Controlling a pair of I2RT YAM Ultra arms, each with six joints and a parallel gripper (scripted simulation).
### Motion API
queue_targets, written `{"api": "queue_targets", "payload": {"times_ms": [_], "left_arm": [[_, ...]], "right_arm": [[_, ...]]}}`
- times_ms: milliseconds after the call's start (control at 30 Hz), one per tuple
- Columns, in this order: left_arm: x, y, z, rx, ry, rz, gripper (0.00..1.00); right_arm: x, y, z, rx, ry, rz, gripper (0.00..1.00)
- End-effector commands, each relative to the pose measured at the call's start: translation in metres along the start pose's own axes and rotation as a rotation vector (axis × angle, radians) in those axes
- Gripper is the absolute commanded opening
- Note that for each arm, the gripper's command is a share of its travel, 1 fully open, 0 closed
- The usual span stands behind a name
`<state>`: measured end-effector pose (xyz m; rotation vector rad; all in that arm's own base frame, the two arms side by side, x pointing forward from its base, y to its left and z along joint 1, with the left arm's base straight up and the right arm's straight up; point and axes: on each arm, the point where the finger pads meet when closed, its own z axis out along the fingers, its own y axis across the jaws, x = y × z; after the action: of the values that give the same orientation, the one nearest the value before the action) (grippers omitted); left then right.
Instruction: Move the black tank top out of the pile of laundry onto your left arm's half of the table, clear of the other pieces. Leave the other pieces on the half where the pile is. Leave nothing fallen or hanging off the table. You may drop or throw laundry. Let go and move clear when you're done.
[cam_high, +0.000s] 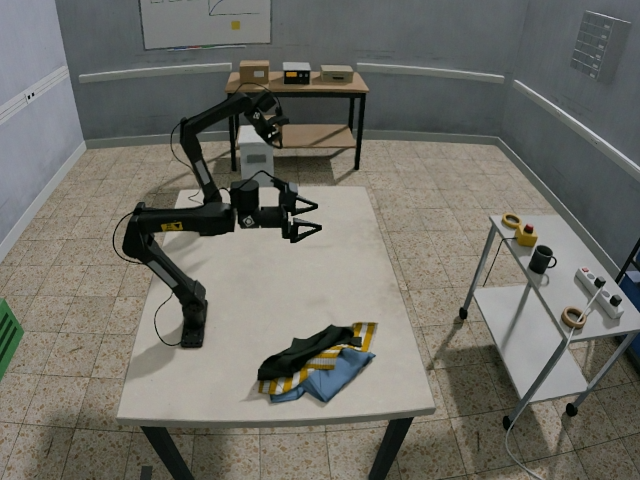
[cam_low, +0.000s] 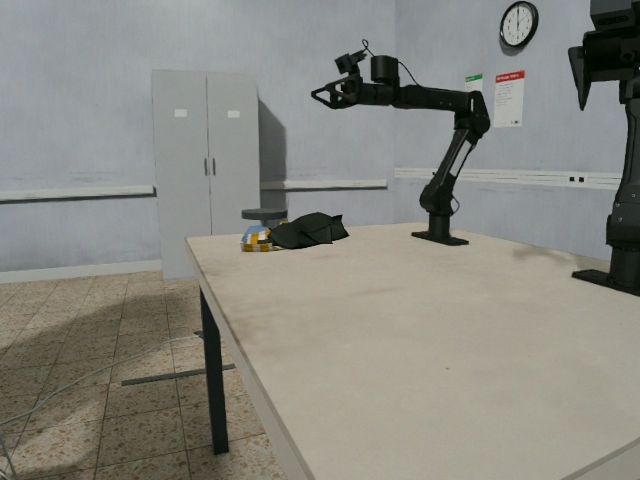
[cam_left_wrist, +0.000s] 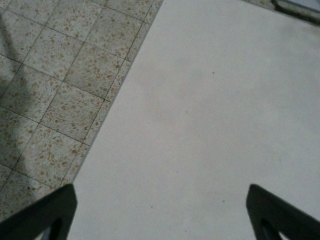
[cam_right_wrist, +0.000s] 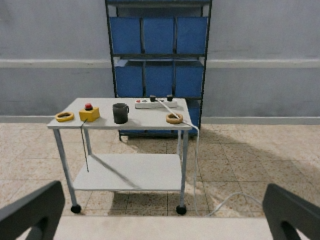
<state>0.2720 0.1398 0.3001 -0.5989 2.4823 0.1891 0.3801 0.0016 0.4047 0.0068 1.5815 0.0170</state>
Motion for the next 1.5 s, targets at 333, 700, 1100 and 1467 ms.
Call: {"api": "queue_targets", "payload": {"times_ms": [333, 700, 1100, 1467], "left_arm": [[-0.004, 0.000, -0.011, -0.002, -0.036, 0.010, 0.92], [-0.004, 0.000, -0.011, -0.002, -0.036, 0.010, 0.92], [-0.004, 0.000, -0.011, -0.002, -0.036, 0.010, 0.92], [-0.004, 0.000, -0.011, -0.002, -0.036, 0.010, 0.92]], "right_arm": [[0.056, -0.039, 0.024, 0.046, 0.286, -0.123, 0.60], [0.129, -0.093, 0.033, 0.077, 0.614, -0.169, 0.60], [0.225, -0.159, 0.000, 0.026, 1.059, -0.105, 0.60], [0.240, -0.184, -0.013, -0.001, 1.154, -0.053, 0.60]]}}
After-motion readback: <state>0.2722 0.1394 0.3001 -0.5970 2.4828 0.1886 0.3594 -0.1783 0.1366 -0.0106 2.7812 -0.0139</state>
